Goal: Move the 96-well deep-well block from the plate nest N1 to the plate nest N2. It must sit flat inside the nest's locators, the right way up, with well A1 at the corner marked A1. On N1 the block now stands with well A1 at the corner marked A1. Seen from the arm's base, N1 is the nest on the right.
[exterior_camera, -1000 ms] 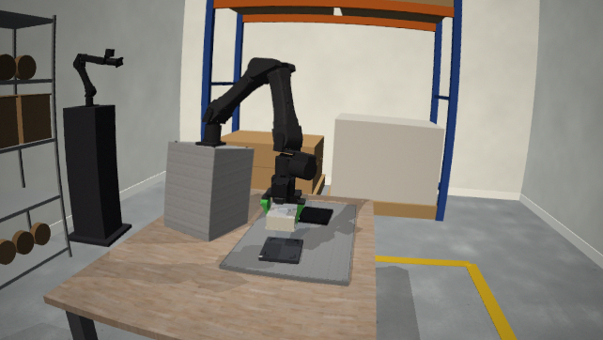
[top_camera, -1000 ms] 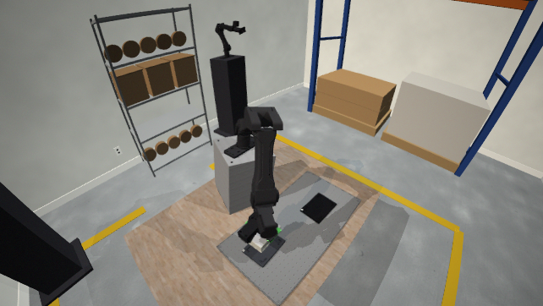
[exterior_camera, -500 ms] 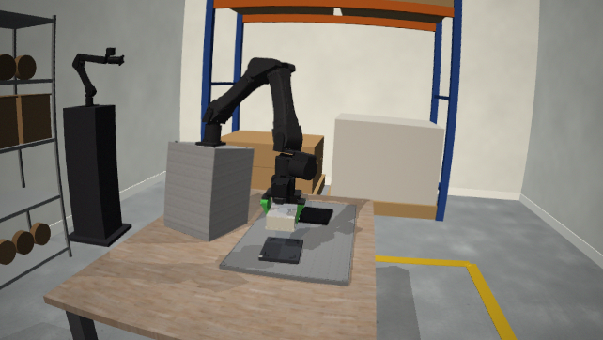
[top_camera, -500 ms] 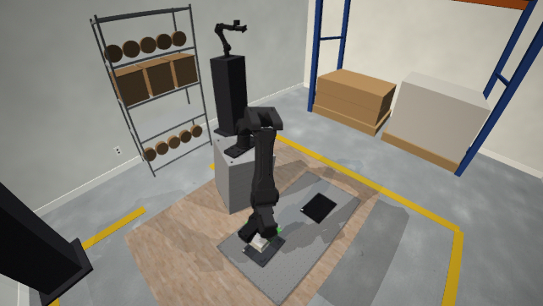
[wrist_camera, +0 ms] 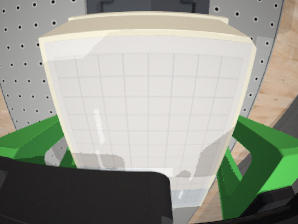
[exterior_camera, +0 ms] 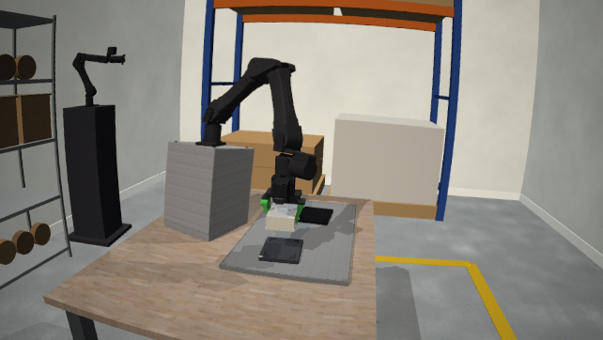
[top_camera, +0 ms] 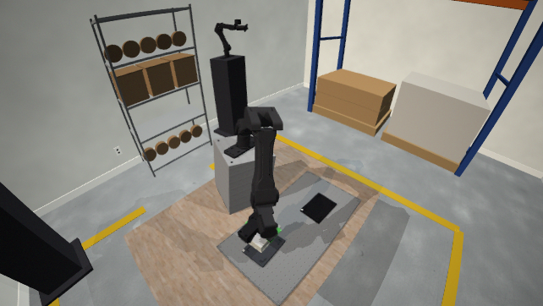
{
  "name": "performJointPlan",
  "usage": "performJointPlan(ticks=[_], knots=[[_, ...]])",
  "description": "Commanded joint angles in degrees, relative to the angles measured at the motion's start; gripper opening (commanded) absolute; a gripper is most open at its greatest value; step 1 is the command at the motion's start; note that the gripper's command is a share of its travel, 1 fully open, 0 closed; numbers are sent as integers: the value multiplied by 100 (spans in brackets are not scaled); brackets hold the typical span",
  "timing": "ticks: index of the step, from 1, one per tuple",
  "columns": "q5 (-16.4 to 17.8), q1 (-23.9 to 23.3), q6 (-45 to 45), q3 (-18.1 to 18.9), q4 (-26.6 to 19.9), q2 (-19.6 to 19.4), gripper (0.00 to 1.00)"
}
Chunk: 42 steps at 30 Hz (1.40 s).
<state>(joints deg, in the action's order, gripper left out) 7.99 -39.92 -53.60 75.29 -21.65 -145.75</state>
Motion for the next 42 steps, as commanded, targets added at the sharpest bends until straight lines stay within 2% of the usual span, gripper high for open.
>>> performJointPlan(ticks=[1,16,19,42], knots=[[-13,-11,2,12,-12,81,0],[-13,-11,2,12,-12,81,0],[-8,130,-713,-113,60,153,0],[10,1084,-1783,-722,418,535,0]])
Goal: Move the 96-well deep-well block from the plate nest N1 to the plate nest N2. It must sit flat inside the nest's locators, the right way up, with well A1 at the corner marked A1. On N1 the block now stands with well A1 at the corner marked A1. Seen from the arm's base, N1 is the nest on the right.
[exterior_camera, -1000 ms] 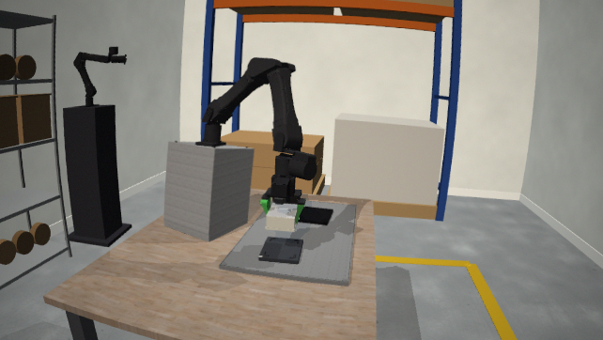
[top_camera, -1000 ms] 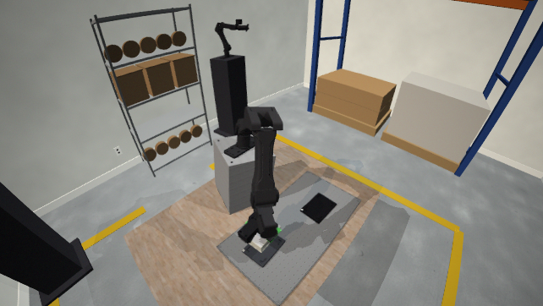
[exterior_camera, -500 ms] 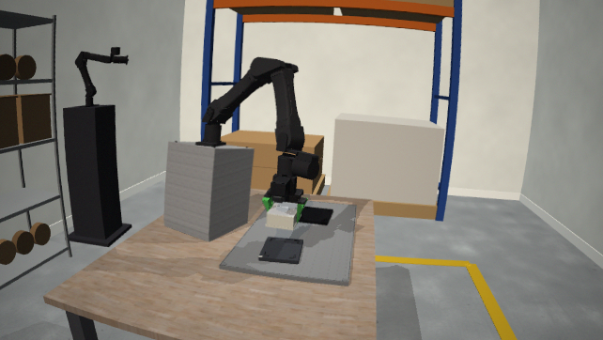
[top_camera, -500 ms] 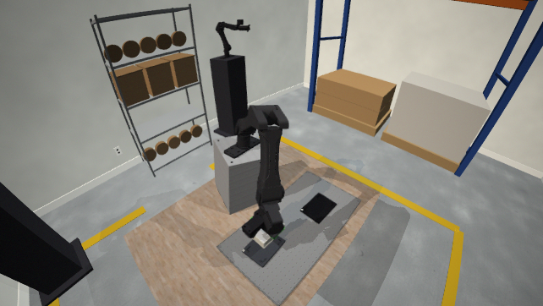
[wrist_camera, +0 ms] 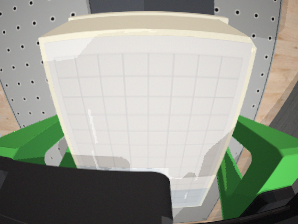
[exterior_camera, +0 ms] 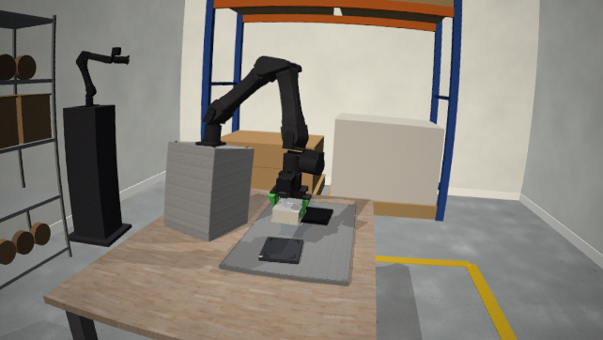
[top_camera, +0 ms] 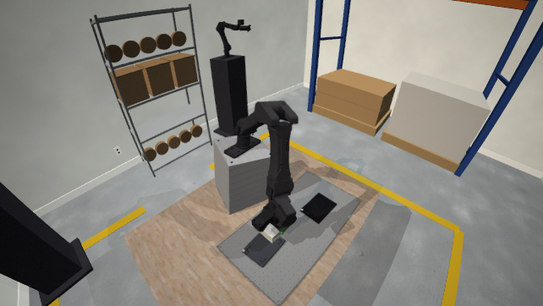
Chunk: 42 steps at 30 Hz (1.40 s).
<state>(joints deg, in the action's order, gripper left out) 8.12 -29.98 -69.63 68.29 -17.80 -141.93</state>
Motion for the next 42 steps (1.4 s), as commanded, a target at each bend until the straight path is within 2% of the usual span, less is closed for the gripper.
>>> performJointPlan(ticks=[1,22,42], knots=[[-3,142,-234,-46,47,169,0],[-10,1167,-1268,-310,200,425,0],[-41,2141,-2252,-255,156,549,0]])
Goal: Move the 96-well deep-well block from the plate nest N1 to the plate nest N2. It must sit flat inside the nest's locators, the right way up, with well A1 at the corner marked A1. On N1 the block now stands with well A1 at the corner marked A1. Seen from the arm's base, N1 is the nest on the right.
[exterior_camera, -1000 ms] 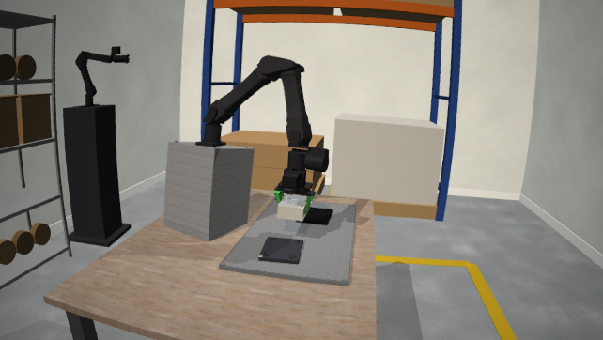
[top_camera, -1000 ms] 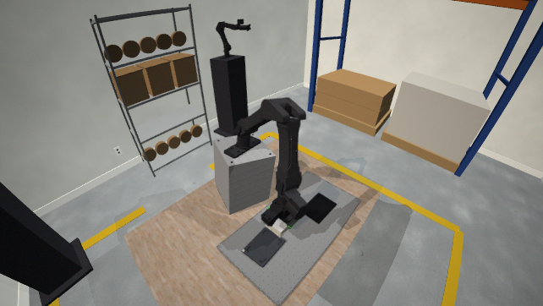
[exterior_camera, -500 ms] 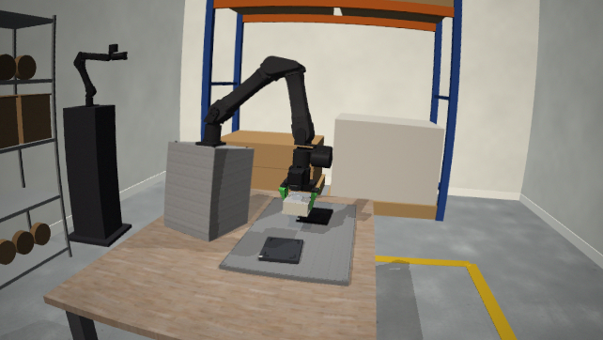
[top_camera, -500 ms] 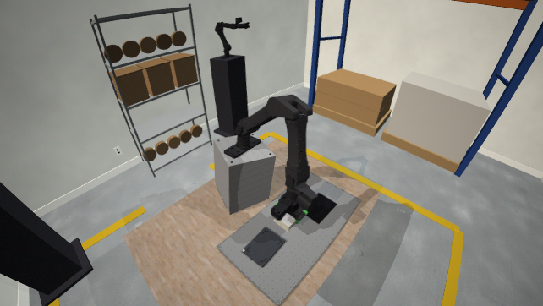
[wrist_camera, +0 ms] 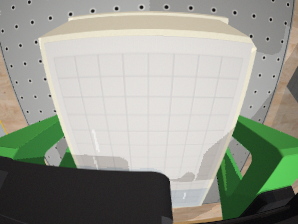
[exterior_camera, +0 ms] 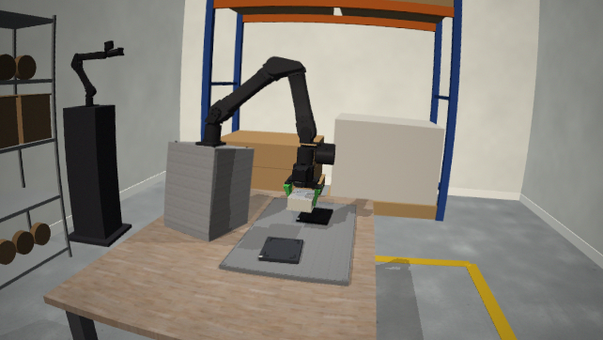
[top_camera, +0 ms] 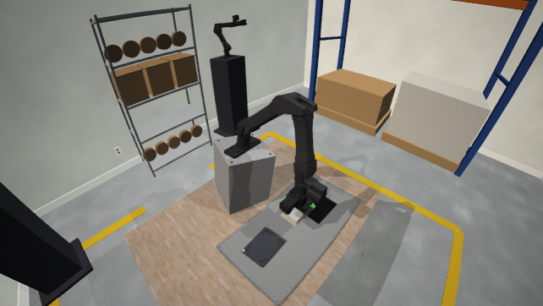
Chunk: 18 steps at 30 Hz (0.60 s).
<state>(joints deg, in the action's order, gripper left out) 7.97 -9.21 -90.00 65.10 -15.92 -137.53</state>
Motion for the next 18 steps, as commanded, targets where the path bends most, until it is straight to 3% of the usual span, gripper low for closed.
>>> performJointPlan(ticks=[1,18], knots=[[-28,118,-268,76,-40,113,0],[-69,891,-1046,363,-222,111,0]])
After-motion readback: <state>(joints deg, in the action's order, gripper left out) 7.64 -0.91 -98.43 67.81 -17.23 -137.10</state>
